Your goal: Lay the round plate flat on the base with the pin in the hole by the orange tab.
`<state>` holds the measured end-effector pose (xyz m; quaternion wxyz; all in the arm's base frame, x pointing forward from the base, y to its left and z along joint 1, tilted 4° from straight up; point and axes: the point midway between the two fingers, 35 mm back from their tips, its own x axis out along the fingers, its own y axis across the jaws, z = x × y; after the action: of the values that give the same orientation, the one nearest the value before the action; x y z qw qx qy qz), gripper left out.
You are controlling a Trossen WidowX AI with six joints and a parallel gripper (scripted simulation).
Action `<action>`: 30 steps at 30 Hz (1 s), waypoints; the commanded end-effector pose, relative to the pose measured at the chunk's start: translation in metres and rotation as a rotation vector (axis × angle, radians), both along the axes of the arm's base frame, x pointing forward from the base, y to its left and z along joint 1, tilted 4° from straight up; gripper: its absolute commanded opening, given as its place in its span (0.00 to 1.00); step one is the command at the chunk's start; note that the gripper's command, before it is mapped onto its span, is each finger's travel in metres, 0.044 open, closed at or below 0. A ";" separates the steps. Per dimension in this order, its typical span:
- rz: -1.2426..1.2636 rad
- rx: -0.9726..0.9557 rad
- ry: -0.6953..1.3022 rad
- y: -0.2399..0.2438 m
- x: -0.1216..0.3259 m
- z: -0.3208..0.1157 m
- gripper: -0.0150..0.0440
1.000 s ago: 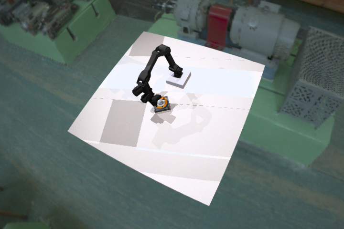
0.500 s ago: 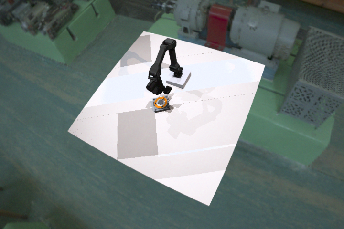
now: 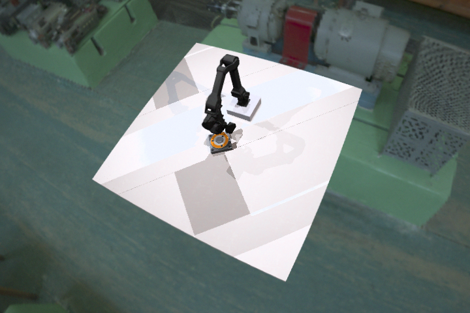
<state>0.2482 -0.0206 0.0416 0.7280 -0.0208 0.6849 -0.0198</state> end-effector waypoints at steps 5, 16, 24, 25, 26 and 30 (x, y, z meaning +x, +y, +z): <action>0.001 -0.004 0.004 0.008 -0.003 -0.002 0.25; 0.001 -0.002 0.003 0.022 -0.001 -0.003 0.25; 0.001 -0.001 0.003 0.032 0.003 -0.003 0.25; 0.001 -0.001 0.003 0.033 0.003 -0.003 0.25; 0.001 -0.001 0.003 0.034 0.003 -0.003 0.25; 0.001 -0.001 0.003 0.036 0.005 -0.003 0.25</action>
<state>0.2507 0.0130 0.0383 0.7263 -0.0248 0.6867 -0.0191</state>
